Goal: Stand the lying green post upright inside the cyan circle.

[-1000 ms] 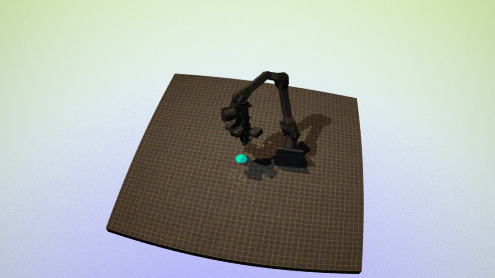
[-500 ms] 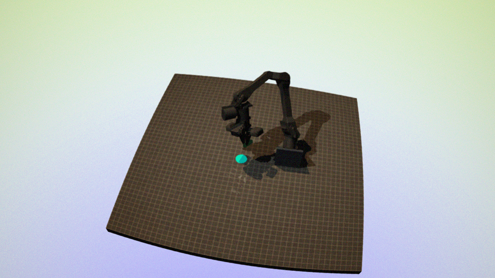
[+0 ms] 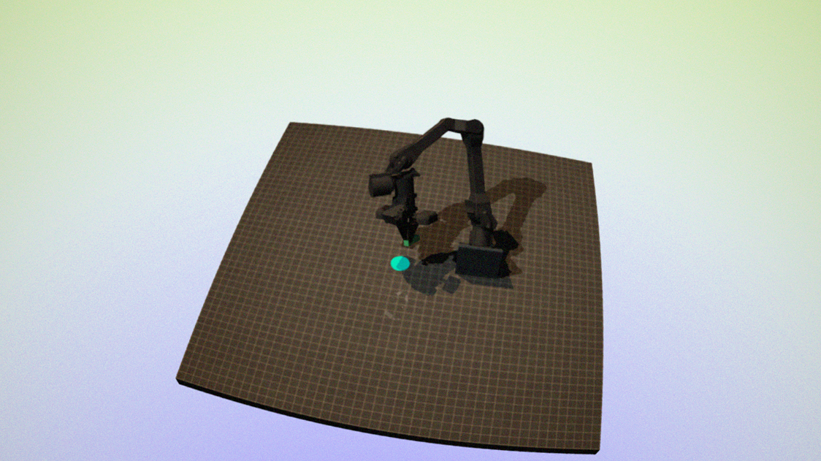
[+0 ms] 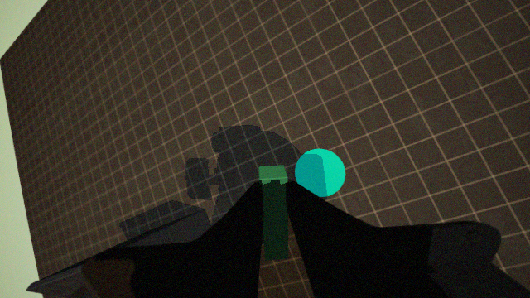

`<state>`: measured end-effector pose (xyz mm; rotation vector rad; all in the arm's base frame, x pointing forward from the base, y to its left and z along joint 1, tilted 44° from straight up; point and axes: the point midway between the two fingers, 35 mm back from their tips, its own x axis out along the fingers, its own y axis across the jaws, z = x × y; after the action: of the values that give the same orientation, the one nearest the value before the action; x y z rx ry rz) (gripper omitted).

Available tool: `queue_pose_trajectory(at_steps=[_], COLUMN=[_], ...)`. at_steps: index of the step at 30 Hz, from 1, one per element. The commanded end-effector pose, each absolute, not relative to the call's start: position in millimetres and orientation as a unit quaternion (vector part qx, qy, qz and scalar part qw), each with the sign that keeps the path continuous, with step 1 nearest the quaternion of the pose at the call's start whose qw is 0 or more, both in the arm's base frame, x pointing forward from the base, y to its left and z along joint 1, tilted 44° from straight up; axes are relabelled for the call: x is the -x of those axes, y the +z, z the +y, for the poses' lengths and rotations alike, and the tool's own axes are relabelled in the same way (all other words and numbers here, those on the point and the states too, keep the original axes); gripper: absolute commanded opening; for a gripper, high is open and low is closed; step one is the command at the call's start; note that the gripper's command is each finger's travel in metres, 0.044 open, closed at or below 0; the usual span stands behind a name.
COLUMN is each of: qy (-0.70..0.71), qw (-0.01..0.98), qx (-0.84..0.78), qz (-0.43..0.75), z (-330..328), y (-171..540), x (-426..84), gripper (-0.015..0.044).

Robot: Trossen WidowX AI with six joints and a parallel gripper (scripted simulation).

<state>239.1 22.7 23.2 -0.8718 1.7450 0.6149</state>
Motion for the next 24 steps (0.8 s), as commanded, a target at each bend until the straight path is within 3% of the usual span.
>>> queue_pose_trajectory(at_steps=[1, 24], qy=[0.270, 0.318], qw=[0.528, 0.573], qx=[0.353, 0.314], qz=[0.723, 0.687], z=[22.4, 21.3], y=[21.1, 18.5], x=[-235.6, -233.3], gripper=[0.0022, 0.0022])
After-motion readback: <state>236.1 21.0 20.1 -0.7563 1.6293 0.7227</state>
